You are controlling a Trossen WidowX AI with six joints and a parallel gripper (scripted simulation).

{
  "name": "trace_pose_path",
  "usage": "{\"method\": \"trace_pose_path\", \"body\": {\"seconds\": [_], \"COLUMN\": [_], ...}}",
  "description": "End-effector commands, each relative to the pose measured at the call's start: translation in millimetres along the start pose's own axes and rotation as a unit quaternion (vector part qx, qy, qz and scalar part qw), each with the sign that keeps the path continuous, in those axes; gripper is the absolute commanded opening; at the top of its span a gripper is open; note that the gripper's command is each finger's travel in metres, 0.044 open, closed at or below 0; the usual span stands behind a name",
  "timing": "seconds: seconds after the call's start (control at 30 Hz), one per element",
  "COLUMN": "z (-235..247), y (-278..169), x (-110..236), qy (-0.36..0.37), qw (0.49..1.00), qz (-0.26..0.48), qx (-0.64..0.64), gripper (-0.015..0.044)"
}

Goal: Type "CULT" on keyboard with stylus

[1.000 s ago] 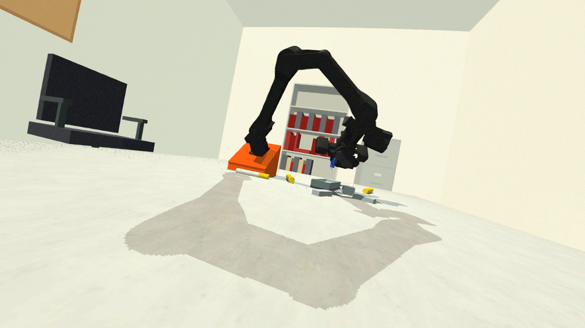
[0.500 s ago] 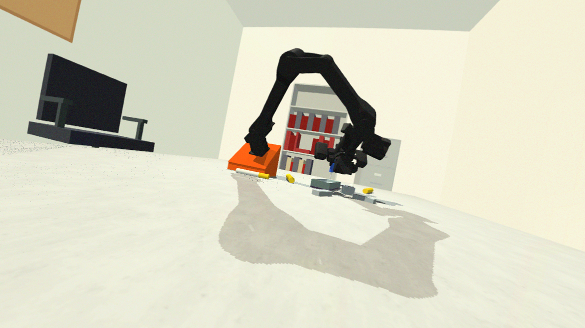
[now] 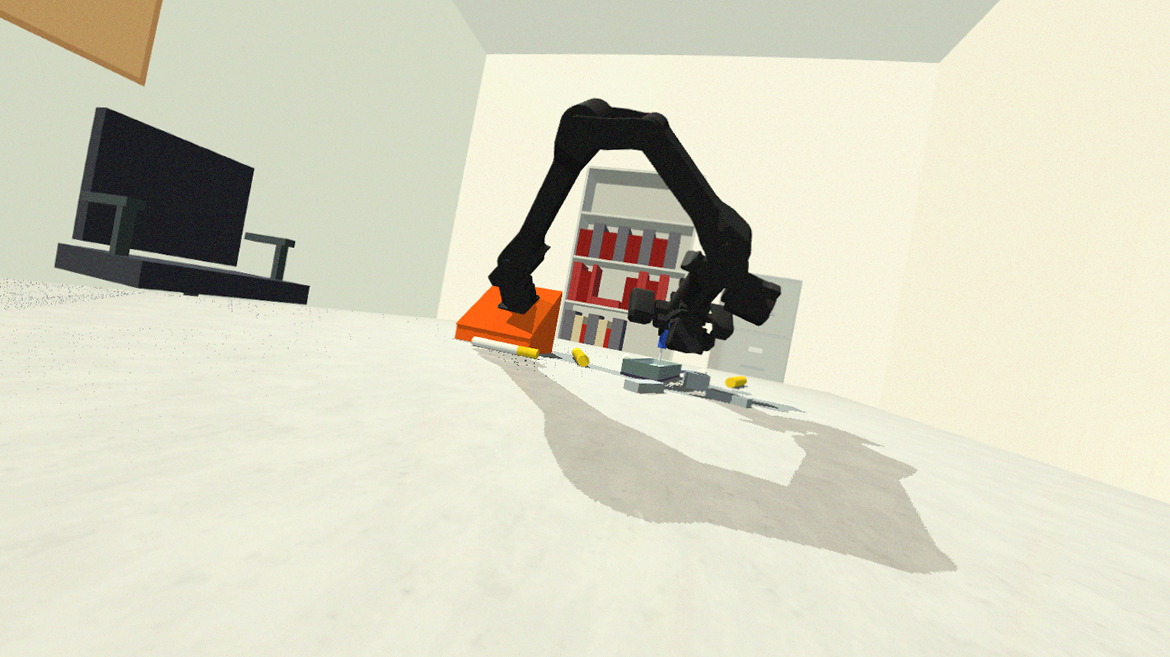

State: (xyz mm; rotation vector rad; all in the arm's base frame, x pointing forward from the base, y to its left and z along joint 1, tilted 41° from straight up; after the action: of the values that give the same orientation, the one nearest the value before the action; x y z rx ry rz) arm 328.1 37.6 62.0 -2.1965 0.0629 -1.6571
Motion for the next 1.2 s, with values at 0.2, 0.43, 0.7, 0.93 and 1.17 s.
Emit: {"method": "trace_pose_path", "body": {"seconds": [0.2,0.43,0.7,0.93,1.17], "z": [0,1,1,1,1], "y": [5,7,10,12,11], "x": [-3,-4,-6,-7,-6], "qy": [0.0,0.0,0.0,0.0,0.0], "qw": [1.0,1.0,1.0,1.0,1.0], "qz": [-0.001,-0.001,-0.001,-0.001,-0.001], "qx": [0.003,0.003,0.003,0.003,0.003], "gripper": [0.0081,0.0081,0.0081,0.0081,0.0081]}}
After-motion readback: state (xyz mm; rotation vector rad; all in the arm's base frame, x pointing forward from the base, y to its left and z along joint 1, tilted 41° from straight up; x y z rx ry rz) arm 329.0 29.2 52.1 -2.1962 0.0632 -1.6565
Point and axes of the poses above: the point midway between the two fingers, 35 mm back from their tips, its own x axis back along the fingers, its own z axis across the jaws, y = z × x, the point moved 8 cm from there along x, back along the fingers, and after that the axes turned 4 degrees about -x, right-handed, at the moved point
